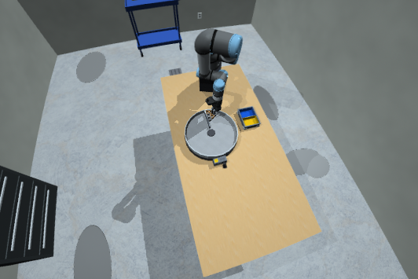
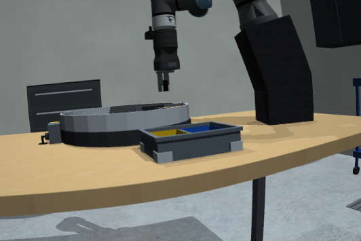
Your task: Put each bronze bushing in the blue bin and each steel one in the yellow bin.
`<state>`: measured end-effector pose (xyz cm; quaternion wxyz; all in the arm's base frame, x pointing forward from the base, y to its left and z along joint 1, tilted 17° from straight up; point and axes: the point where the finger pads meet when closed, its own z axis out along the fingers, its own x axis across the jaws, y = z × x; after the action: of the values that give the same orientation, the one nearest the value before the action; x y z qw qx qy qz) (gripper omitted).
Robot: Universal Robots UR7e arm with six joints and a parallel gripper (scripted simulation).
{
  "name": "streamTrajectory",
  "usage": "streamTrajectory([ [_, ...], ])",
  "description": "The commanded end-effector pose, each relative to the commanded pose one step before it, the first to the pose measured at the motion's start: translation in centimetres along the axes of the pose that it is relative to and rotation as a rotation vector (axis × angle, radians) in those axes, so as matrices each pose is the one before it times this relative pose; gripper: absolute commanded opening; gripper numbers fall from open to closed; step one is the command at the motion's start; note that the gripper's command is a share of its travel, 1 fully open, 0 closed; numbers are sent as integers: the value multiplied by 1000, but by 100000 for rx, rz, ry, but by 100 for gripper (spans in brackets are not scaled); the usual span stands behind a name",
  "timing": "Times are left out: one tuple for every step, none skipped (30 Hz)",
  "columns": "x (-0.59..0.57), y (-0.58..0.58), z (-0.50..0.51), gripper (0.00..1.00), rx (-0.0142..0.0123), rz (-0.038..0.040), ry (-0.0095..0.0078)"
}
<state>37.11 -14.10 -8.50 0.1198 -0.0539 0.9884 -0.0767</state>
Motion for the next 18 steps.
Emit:
streamTrajectory([
  [-25, -16, -26, 40, 68, -9, -81],
  [0, 0, 0, 40, 0, 0, 0],
  [0, 0, 0, 40, 0, 0, 0],
  [0, 0, 0, 40, 0, 0, 0],
  [2, -3, 301, 40, 15, -8, -20],
  [3, -3, 301, 40, 15, -8, -20],
  [3, -3, 301, 40, 15, -8, -20],
  [3, -3, 301, 40, 15, -8, -20],
  [3, -3, 301, 40, 15, -8, -20],
  [0, 0, 0, 40, 0, 0, 0],
  [0, 0, 0, 40, 0, 0, 0],
  [0, 0, 0, 40, 0, 0, 0],
  [0, 0, 0, 40, 0, 0, 0],
  [0, 0, 0, 40, 0, 0, 0],
  [3, -3, 301, 40, 15, -8, -20],
  [3, -3, 301, 40, 15, -8, -20],
  [3, -3, 301, 40, 15, -8, -20],
  [3, -3, 301, 40, 15, -8, -20],
])
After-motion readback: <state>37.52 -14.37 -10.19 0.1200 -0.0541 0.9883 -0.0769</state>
